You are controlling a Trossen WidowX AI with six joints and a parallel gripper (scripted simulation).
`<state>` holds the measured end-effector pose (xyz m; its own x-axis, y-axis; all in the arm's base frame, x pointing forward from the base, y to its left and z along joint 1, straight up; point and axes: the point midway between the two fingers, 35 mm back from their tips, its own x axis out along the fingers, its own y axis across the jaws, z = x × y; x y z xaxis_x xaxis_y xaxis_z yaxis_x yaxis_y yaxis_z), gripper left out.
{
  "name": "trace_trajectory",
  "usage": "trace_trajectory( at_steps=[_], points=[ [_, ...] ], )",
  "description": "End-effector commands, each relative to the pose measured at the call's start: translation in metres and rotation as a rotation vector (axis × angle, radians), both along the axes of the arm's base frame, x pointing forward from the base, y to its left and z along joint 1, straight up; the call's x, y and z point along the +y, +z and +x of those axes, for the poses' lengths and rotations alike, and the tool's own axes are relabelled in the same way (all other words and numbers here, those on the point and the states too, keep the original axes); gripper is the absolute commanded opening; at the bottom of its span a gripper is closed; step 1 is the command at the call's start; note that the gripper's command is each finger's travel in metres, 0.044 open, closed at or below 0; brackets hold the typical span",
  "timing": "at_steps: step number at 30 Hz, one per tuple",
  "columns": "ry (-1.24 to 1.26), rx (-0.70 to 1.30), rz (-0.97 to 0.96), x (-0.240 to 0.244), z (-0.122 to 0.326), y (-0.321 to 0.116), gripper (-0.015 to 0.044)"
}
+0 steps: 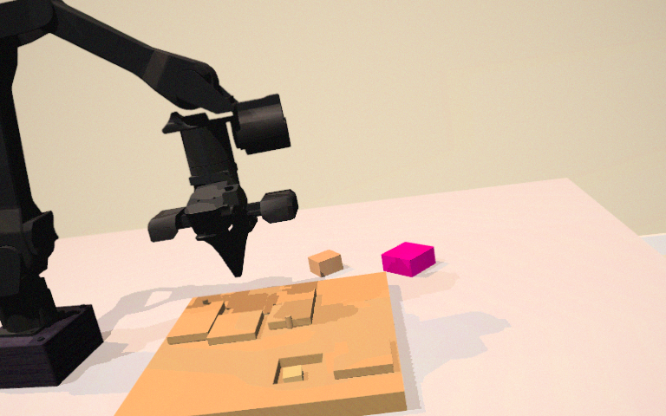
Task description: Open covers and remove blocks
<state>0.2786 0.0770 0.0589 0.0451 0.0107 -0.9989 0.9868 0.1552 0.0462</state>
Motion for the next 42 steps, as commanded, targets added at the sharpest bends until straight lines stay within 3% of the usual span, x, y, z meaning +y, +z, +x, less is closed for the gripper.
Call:
trace_trajectory(
  at_steps=[1, 42],
  points=[
    [-0.005, 0.014, -0.003, 0.000, -0.002, -0.008, 0.0000],
    [-0.005, 0.014, -0.003, 0.000, -0.001, -0.049, 0.0000]
  ],
)
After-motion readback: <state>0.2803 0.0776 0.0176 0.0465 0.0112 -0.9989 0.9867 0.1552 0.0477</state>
